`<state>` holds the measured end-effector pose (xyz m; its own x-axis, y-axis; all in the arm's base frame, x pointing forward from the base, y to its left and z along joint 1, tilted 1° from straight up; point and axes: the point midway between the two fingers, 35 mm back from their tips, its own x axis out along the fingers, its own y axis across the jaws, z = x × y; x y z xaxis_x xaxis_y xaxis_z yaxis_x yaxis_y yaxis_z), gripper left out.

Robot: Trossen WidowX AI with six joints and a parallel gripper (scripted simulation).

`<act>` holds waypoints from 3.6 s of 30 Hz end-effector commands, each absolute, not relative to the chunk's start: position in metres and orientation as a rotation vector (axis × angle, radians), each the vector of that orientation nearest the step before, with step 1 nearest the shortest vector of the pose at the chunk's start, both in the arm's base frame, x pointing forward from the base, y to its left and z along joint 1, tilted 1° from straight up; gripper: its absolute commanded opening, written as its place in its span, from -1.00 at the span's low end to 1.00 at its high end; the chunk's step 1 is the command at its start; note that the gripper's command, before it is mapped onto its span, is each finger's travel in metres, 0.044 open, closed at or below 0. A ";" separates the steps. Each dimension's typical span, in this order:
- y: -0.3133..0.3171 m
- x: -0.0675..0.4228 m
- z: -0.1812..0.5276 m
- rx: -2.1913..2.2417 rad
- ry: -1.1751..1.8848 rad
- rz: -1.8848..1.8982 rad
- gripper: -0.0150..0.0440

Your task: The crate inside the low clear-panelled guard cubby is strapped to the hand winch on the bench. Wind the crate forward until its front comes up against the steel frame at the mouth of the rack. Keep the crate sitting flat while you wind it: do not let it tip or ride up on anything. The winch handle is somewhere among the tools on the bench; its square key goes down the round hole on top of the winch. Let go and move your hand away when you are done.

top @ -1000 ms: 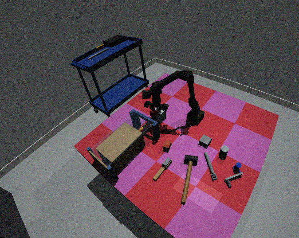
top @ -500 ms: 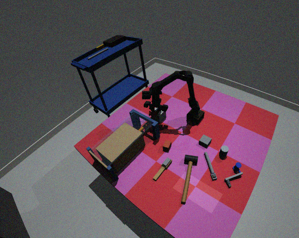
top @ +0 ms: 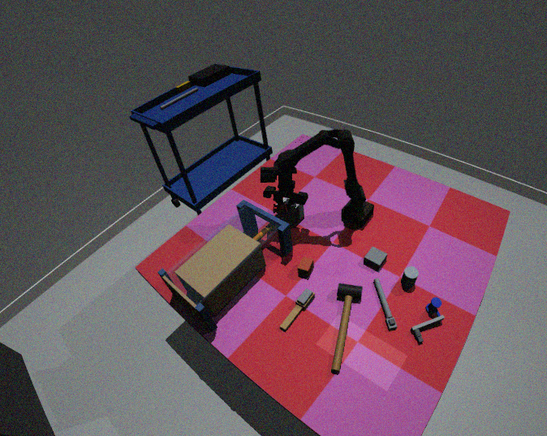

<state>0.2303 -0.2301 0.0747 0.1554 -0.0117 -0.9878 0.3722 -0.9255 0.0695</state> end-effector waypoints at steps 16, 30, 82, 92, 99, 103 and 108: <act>-0.233 0.231 0.070 2.182 0.271 -1.874 -0.49; -0.230 0.230 0.070 2.143 0.340 -1.838 -0.49; -0.231 0.230 0.070 2.162 0.308 -1.855 -0.49; -0.230 0.230 0.070 2.149 0.330 -1.843 -0.49; -0.232 0.231 0.070 2.174 0.286 -1.866 -0.49; -0.232 0.231 0.070 2.174 0.286 -1.866 -0.49; -0.234 0.231 0.070 2.196 0.245 -1.887 -0.49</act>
<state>0.2304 -0.2314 0.0737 0.1605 -0.0238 -0.9867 0.3073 -0.9488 0.0729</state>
